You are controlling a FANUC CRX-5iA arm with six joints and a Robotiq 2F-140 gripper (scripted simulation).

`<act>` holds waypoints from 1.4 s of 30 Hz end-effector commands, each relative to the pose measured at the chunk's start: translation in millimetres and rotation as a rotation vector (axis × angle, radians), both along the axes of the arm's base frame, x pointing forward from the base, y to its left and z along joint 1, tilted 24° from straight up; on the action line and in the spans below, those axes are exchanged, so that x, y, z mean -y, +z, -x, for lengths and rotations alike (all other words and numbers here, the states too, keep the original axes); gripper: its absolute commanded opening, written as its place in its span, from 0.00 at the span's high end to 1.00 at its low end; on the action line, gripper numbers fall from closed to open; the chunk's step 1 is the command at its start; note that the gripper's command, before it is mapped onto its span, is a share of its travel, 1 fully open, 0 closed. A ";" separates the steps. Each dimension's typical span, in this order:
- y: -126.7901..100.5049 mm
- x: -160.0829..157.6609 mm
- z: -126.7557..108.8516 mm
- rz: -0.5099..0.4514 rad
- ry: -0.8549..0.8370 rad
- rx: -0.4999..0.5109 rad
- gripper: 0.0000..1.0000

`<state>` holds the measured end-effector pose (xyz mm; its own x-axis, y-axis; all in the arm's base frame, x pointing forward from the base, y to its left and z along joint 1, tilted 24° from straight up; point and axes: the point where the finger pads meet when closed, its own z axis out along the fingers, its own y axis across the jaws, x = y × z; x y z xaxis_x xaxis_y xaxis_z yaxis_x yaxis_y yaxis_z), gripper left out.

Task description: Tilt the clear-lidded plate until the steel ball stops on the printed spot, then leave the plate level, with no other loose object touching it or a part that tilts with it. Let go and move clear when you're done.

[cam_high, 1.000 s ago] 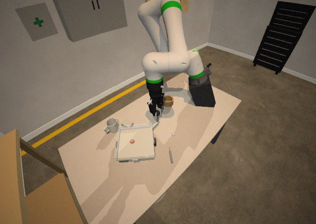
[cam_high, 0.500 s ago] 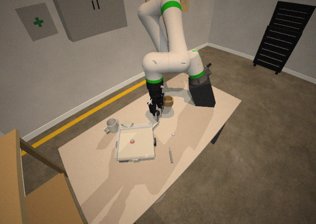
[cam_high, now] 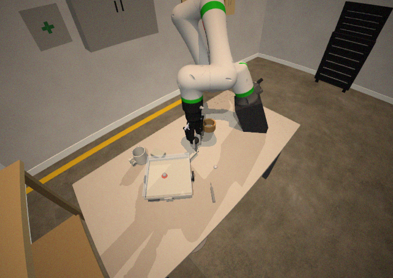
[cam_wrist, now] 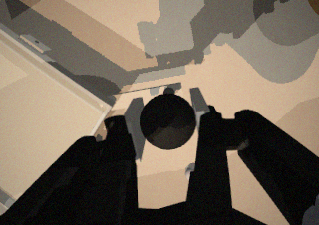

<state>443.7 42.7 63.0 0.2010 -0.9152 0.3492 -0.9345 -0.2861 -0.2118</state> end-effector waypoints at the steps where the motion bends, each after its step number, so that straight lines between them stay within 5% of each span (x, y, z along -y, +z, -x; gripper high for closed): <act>1: 0.1 -0.1 0.0 0.000 0.000 0.000 0.90; 17: 0.1 -0.1 0.0 0.000 0.000 0.000 0.90; 18: 0.1 -0.1 0.0 0.000 0.000 0.000 0.58; 42: 0.1 -0.1 0.0 0.000 0.000 0.000 0.58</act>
